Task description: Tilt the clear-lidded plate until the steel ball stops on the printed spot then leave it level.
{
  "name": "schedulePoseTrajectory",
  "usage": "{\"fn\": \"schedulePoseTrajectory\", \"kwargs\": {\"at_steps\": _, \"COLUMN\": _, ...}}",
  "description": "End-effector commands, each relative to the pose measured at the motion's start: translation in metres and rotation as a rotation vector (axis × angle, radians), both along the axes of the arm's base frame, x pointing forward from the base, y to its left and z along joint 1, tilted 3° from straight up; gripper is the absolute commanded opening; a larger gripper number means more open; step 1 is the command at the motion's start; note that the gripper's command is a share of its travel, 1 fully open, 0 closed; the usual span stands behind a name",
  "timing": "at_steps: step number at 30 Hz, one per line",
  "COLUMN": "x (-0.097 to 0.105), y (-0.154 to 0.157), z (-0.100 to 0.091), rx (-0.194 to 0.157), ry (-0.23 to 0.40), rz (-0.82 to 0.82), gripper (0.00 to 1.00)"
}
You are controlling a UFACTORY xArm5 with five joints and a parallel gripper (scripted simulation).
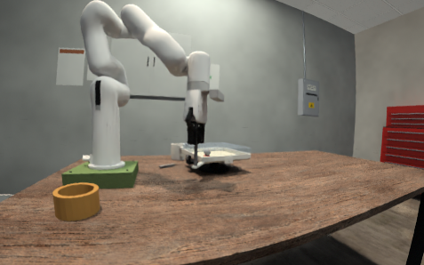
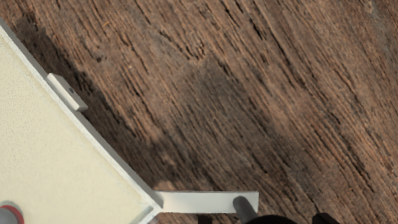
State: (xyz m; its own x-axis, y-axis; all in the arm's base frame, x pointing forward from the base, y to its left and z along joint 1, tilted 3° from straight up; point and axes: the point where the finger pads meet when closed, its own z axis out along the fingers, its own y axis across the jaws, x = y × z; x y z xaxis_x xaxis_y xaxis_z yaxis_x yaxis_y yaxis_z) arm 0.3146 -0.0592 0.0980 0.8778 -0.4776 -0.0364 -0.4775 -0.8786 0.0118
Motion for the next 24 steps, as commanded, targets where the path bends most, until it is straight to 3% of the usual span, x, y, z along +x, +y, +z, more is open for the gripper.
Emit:
{"fn": "schedulePoseTrajectory", "kwargs": {"at_steps": 1, "x": 0.0012, "y": -0.0003, "z": 0.0011, "rx": -0.001, "ry": -0.003, "rz": 0.0, "gripper": 0.62}}
{"fn": "schedulePoseTrajectory", "kwargs": {"at_steps": 24, "x": 0.0013, "y": -0.0004, "z": 0.0044, "rx": -0.001, "ry": -0.003, "rz": 0.0, "gripper": 0.62}}
